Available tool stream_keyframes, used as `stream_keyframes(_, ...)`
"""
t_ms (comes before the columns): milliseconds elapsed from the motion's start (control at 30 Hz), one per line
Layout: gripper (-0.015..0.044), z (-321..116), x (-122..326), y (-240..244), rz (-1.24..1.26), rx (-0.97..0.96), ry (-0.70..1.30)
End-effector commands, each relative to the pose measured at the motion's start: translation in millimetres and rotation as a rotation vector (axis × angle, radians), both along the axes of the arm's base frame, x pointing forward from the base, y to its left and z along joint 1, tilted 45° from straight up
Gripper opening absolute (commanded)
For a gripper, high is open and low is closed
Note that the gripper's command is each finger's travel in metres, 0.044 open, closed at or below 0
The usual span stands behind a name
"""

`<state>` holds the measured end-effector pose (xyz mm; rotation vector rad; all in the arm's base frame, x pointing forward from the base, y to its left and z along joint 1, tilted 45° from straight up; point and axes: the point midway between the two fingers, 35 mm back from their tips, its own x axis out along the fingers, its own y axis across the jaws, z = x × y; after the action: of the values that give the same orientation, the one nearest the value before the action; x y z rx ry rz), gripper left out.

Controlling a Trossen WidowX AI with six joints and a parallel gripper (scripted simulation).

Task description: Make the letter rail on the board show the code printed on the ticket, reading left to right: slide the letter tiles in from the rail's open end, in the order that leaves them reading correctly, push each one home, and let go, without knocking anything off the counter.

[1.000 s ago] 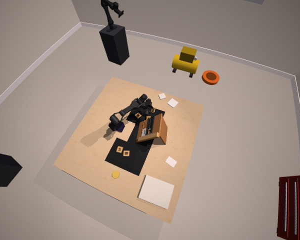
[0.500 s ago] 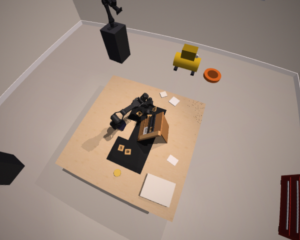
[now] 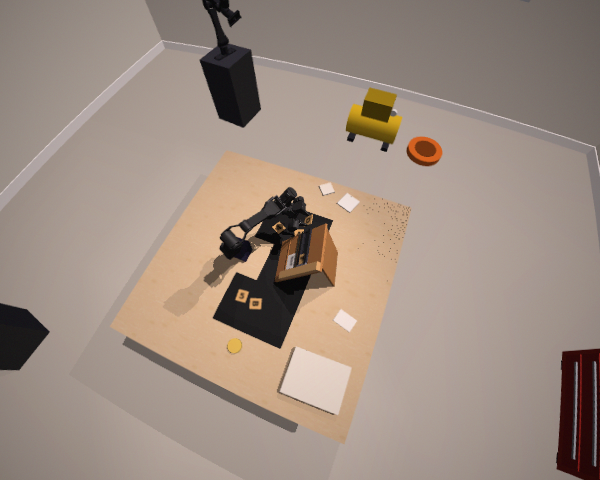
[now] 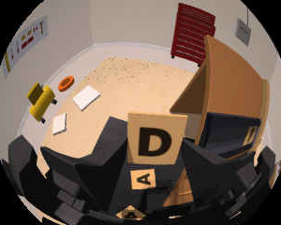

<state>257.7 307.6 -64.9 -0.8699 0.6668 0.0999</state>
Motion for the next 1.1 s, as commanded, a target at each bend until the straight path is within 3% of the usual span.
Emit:
stream_keyframes(0, 0.0000, -0.2, -0.1, -1.9, 0.003, -0.003, 0.006)
stream_keyframes(1067, 0.0000, 10.6, 5.7, -12.2, 0.003, -0.004, 0.006)
